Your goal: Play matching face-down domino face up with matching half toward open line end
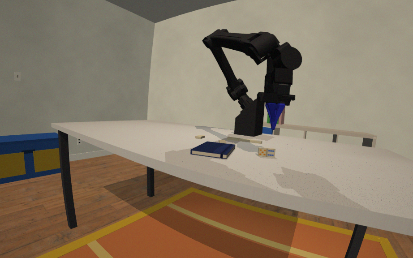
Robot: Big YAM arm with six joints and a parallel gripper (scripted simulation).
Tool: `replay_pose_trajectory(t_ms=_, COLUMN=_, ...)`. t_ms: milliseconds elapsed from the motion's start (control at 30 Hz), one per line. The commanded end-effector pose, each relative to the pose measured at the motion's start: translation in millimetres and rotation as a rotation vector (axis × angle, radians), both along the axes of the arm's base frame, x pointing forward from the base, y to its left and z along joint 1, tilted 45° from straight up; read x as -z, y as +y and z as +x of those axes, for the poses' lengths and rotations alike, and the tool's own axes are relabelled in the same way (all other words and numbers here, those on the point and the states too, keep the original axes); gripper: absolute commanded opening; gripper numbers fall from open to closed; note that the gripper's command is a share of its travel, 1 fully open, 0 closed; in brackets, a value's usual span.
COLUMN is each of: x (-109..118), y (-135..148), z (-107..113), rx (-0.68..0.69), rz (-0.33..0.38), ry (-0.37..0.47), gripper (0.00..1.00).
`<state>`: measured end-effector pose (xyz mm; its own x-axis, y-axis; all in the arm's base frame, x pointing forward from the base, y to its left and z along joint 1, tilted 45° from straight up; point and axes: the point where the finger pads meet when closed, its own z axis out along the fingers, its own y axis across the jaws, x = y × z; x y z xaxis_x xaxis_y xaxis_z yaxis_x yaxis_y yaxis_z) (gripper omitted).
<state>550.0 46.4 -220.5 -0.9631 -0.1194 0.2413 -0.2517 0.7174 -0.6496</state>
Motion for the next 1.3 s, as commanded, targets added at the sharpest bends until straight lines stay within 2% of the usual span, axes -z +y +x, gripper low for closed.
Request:
replay_pose_trajectory(t_ms=0, x=0, y=-9, z=30, rx=0.003, rz=0.016, ry=-0.034, gripper=0.00)
replay_pose_trajectory(t_ms=133, x=0, y=-9, z=30, rx=0.003, rz=0.016, ry=-0.034, gripper=0.00)
replay_pose_trajectory(t_ms=167, x=5, y=-4, z=7, rx=0.001, rz=0.003, ry=0.000, gripper=0.00)
replay_pose_trajectory(t_ms=467, x=0, y=-15, z=30, rx=0.008, rz=0.012, ry=-0.028, gripper=0.00)
replay_pose_trajectory(t_ms=700, x=0, y=-15, z=30, rx=0.008, rz=0.012, ry=-0.028, gripper=0.00)
replay_pose_trajectory(t_ms=733, x=6, y=-8, z=7, rx=-0.001, rz=0.001, ry=0.008, gripper=0.00)
replay_pose_trajectory(t_ms=1033, x=1, y=-19, z=29, rx=0.015, rz=0.009, ry=-0.026, gripper=0.00)
replay_pose_trajectory(t_ms=1267, x=1, y=-19, z=29, rx=0.015, rz=0.009, ry=-0.026, gripper=0.00)
